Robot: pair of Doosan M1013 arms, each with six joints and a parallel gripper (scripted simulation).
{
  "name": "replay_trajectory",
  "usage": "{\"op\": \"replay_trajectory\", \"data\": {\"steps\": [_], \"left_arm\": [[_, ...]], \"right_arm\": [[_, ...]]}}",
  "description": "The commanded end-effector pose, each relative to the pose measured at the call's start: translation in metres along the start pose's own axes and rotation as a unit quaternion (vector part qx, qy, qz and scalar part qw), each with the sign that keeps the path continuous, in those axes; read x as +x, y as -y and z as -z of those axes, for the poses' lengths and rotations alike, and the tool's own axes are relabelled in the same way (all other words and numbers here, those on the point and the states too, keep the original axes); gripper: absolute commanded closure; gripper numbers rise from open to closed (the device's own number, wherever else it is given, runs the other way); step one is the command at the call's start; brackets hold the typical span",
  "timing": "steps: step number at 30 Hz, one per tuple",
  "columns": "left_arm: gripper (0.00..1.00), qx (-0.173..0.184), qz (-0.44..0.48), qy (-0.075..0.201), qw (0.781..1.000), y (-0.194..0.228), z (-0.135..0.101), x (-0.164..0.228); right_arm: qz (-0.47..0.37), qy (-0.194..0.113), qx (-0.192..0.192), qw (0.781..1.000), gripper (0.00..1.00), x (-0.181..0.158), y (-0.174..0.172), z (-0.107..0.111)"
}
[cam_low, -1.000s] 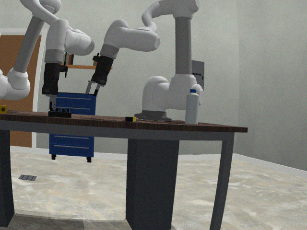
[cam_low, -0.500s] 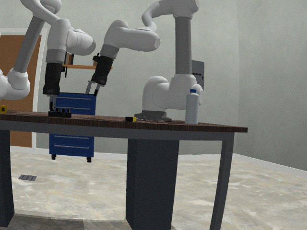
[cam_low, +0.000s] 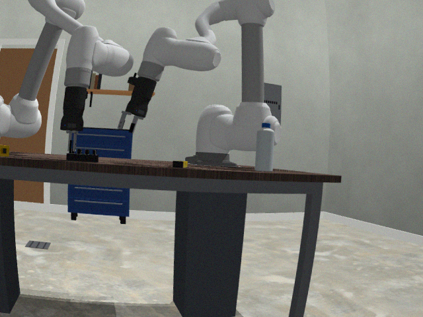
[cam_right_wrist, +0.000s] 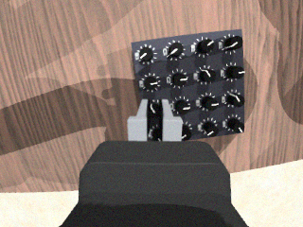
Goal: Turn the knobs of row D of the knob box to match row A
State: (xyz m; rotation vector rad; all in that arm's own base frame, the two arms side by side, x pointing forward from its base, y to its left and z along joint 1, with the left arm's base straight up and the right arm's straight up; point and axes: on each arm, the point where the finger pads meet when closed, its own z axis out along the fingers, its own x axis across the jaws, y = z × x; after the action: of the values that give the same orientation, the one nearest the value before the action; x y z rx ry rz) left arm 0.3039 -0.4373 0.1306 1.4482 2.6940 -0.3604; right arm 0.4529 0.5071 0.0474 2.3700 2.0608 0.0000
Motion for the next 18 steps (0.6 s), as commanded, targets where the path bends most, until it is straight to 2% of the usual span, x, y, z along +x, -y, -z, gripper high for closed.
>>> {"op": "replay_trajectory", "data": {"steps": [1, 18], "left_arm": [[0.00, 0.000, 0.000, 0.001, 1.000, 0.0000, 0.0005, -0.0005], [0.00, 0.000, 0.000, 0.001, 1.000, 0.0000, 0.0005, -0.0005]], "right_arm": [[0.013, -0.001, 0.000, 1.000, 0.70, 0.0005, -0.0002, 0.0010], [0.030, -0.001, 0.000, 1.000, 0.70, 0.0005, -0.0002, 0.0010]]}}
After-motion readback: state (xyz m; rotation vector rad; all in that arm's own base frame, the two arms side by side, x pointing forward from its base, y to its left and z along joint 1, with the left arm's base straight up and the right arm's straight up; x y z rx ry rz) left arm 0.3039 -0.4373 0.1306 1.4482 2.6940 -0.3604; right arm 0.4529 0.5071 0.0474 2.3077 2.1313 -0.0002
